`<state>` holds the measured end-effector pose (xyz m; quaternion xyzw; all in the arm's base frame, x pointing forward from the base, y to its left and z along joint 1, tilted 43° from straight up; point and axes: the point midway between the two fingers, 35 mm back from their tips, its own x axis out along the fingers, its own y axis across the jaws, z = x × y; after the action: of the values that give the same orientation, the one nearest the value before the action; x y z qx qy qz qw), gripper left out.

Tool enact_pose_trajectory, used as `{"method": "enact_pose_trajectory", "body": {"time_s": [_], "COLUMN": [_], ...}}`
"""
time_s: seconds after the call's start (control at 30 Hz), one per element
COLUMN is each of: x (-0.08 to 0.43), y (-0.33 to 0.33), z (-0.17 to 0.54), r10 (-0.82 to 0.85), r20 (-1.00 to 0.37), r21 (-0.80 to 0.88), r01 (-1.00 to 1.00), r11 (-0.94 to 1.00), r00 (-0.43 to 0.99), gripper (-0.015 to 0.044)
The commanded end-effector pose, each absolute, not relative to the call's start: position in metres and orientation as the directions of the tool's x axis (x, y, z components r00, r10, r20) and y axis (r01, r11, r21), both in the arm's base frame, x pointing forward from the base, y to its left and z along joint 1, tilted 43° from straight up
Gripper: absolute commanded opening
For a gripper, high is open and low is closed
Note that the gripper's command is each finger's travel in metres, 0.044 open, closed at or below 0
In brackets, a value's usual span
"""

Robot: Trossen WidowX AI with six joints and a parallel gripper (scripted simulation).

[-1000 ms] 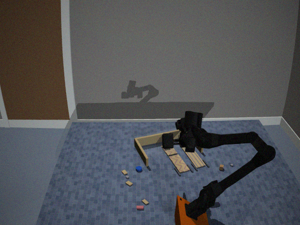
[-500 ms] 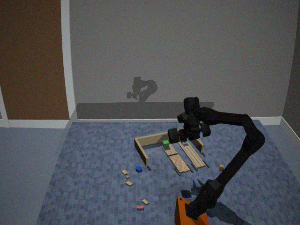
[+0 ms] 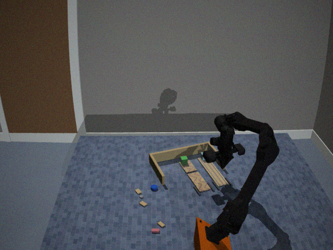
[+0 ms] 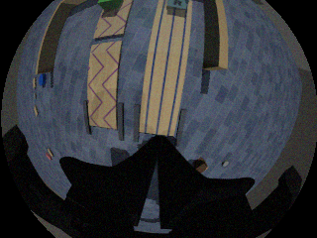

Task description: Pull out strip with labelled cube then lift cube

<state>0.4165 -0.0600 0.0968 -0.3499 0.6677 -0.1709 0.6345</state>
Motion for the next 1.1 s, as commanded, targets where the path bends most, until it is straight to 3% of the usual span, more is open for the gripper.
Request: {"method": "enact_pose_trajectory", "body": {"time_s": [0.0, 1.07], "x": [0.416, 0.415], "y": [-0.063, -0.095], "z": [0.096, 0.062], "r10": [-0.677, -0.678], "r20": [-0.735, -0.735], "r21": [-0.655, -0.655], "r01": [-0.274, -0.274], "r11": [0.704, 0.704], "r00": [0.016, 0.017], "gripper": [0.0000, 0.0000]}}
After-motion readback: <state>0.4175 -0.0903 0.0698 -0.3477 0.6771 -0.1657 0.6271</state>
